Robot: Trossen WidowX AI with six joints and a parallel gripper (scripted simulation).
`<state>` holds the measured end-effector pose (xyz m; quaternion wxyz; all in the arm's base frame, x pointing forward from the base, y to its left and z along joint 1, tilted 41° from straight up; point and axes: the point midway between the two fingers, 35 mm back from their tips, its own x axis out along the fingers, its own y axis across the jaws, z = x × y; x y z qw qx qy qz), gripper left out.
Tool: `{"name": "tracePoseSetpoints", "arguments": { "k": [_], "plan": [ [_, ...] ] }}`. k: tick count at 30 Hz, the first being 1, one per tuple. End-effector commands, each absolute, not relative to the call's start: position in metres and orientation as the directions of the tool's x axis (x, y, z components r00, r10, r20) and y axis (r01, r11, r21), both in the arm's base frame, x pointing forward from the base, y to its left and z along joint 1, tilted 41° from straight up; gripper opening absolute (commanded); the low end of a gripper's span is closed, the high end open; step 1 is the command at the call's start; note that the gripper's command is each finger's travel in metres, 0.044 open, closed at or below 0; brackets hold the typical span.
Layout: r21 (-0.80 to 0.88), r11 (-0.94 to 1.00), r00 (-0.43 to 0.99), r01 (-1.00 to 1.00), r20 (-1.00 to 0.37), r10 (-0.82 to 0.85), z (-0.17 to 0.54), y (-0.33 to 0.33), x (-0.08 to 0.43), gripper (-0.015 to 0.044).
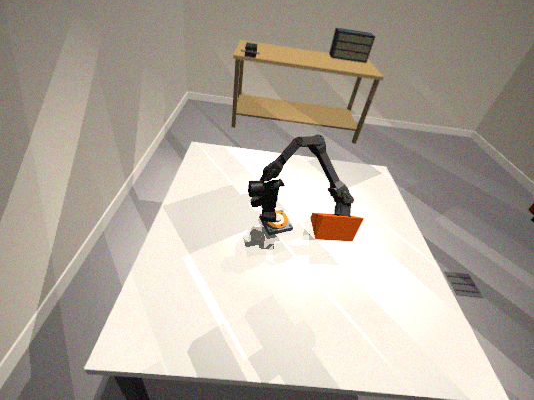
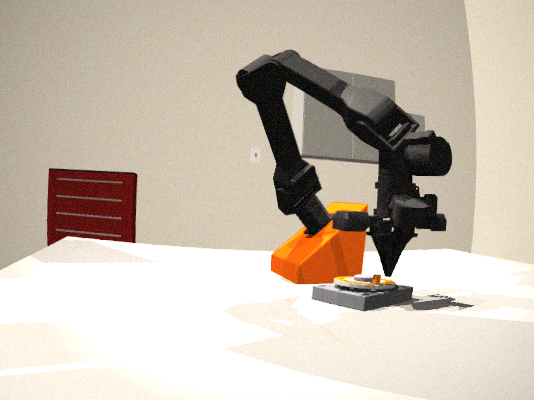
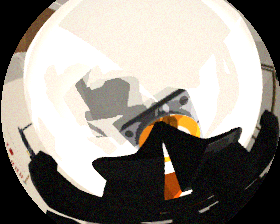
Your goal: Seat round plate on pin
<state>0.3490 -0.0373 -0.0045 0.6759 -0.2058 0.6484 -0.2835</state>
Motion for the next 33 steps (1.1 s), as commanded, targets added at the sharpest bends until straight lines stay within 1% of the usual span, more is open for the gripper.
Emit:
{"name": "tracePoseSetpoints", "arguments": {
  "k": [1,33],
  "plan": [
    [-0.649,0.753,-0.001,0.110,-0.757,-0.653,-0.007,-0.041,0.349,0.0000],
    [-0.651,0.751,-0.001,0.110,-0.756,-0.654,0.016,-0.068,0.344,0.0000]
  ]
}}
